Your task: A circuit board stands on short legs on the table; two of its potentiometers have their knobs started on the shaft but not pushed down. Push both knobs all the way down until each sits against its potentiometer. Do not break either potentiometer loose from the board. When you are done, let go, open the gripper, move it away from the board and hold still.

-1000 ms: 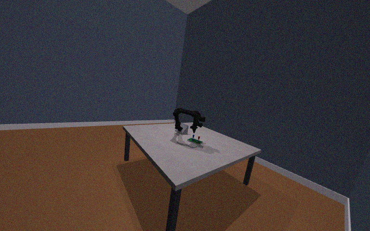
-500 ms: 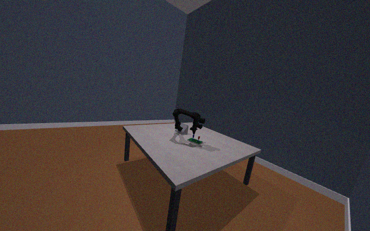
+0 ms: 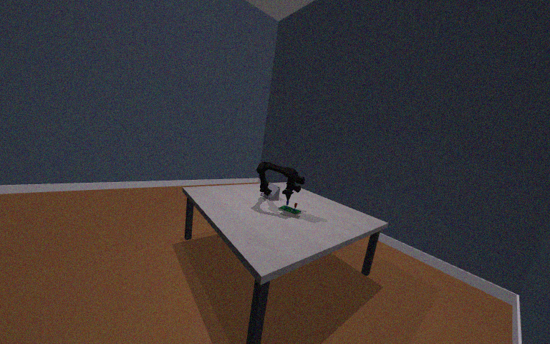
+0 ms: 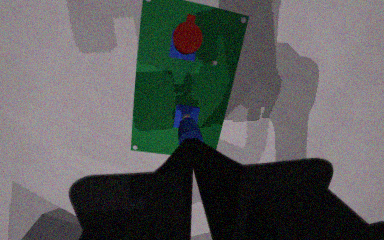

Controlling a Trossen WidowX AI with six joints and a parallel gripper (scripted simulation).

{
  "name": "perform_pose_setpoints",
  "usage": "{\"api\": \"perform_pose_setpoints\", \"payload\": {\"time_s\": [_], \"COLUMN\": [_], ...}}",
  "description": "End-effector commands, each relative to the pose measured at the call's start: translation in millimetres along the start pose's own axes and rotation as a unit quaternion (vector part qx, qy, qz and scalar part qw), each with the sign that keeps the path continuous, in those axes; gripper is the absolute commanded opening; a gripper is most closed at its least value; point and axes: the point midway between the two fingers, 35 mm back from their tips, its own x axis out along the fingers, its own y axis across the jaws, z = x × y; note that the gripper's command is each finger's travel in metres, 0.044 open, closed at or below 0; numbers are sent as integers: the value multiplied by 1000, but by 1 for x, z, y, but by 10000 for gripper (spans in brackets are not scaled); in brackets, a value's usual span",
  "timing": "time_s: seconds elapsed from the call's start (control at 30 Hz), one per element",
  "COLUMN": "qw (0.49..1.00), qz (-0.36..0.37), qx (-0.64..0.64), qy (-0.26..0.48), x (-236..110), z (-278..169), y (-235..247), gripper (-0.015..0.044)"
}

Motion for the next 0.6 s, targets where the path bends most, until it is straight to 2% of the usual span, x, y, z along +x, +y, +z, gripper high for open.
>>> {"api": "perform_pose_setpoints", "payload": {"time_s": [0.0, 0.57], "qw": [1000, 1000], "qz": [-2, -2], "qx": [-2, -2], "qy": [-1, -1], "x": [1, 3], "z": [0, 0], "y": [0, 0], "gripper": [0, 0]}}
